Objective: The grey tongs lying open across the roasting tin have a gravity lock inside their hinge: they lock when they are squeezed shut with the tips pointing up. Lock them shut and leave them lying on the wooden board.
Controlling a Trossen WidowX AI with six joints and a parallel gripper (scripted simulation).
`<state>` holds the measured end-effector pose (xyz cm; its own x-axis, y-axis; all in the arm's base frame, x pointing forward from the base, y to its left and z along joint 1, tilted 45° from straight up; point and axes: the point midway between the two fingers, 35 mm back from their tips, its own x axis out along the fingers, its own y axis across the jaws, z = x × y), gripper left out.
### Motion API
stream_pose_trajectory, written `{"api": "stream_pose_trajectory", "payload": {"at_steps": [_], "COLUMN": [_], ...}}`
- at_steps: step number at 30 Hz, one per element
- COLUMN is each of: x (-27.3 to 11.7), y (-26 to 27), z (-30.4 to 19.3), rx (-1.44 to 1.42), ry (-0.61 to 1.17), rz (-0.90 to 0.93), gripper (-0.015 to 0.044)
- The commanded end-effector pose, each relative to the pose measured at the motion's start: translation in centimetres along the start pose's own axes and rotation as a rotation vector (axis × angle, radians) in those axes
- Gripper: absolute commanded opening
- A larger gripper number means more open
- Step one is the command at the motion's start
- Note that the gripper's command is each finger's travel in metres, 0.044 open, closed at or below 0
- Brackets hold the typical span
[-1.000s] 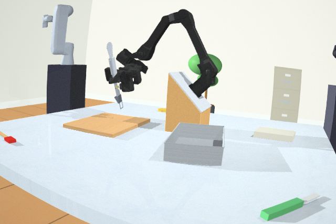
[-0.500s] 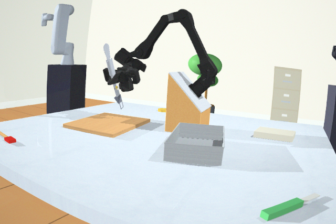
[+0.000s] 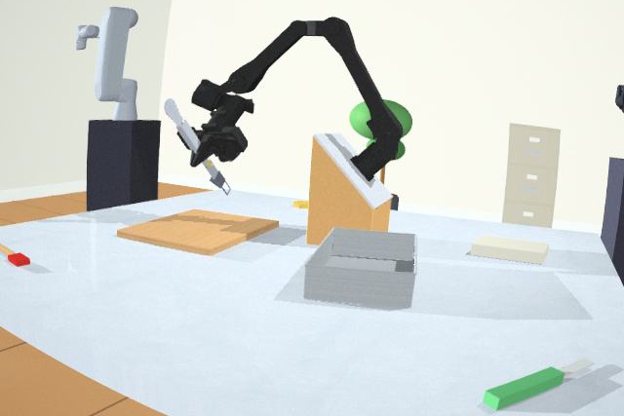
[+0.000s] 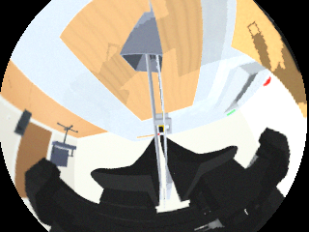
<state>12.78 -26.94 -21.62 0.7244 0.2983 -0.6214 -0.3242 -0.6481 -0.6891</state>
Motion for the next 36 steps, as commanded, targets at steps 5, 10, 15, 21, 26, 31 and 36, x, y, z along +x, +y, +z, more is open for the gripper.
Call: {"api": "stream_pose_trajectory", "payload": {"at_steps": [5,10,15,21,26,31,36], "x": [0.6,0.6,0.5,0.0,-0.5,-0.6,-0.6], "y": [0.1,-0.2,-0.7,-1.4,-2.2,-2.3,-2.3], "z": [-0.5,-0.8,-1.2,-1.7,-2.2,-2.3,-2.3], "rx": [-0.006,-0.009,-0.019,-0.037,-0.049,-0.051,-0.051], "ry": [-0.218,-0.353,-0.489,-0.642,-0.762,-0.777,-0.777], "rz": [0.005,0.008,0.011,0.016,0.021,0.022,0.022], "gripper": [-0.015,-0.015,-0.015,-0.015,-0.015,-0.015,-0.015]}}
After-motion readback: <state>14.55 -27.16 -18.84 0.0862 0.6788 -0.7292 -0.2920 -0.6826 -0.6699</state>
